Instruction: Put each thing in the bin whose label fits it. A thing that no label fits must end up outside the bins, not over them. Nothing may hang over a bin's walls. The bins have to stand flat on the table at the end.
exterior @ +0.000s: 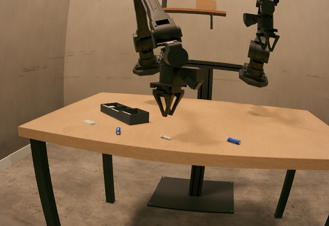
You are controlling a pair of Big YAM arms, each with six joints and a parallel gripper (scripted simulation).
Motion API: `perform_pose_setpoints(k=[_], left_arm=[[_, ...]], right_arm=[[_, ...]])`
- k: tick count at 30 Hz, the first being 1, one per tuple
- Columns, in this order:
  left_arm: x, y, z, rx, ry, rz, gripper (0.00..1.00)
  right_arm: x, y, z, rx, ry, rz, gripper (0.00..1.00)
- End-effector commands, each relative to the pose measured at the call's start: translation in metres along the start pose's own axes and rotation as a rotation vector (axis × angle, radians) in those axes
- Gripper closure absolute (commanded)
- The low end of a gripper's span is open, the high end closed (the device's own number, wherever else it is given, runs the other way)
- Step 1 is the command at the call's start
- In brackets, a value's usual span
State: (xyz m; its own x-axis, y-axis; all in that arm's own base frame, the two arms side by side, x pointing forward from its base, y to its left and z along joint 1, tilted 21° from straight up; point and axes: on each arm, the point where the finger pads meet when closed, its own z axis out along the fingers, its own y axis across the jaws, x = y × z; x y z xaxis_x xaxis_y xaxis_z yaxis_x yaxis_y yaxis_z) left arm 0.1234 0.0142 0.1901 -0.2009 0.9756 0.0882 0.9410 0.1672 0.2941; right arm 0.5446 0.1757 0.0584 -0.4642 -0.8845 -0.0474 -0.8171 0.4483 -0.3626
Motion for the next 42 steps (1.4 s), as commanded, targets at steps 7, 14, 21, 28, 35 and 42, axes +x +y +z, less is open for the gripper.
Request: perform_pose_setpoints(k=[7, 14, 21, 28, 35, 42], left_arm=[[0.001, 0.015, -0.03, -0.067, -0.022, -0.009, 0.0], [0.001, 0.015, -0.03, -0.067, -0.022, -0.009, 0.0], [0.001, 0.015, -0.03, -0.067, -0.022, -0.009, 0.0], [0.001, 0.015, -0.03, -0.067, -0.022, -0.009, 0.0], [0.001, 0.015, -0.03, -0.067, -0.022, -0.009, 0.0], [0.001, 0.015, -0.03, -0.067, -0.022, -0.009, 0.0]], right_arm=[[-0.014, -0.02, -0.021, 0.03, -0.03, 0.031, 0.71], [-0.012, -0.021, -0.017, 0.026, -0.023, 0.033, 0.71], [-0.01, -0.022, -0.014, 0.022, -0.017, 0.033, 0.71], [0.005, -0.005, 0.027, -0.004, 0.009, 0.009, 0.71], [-0.001, -0.013, 0.05, 0.01, -0.007, 0.014, 0.71], [-0.013, -0.032, 0.039, 0.048, -0.047, 0.026, 0.71]])
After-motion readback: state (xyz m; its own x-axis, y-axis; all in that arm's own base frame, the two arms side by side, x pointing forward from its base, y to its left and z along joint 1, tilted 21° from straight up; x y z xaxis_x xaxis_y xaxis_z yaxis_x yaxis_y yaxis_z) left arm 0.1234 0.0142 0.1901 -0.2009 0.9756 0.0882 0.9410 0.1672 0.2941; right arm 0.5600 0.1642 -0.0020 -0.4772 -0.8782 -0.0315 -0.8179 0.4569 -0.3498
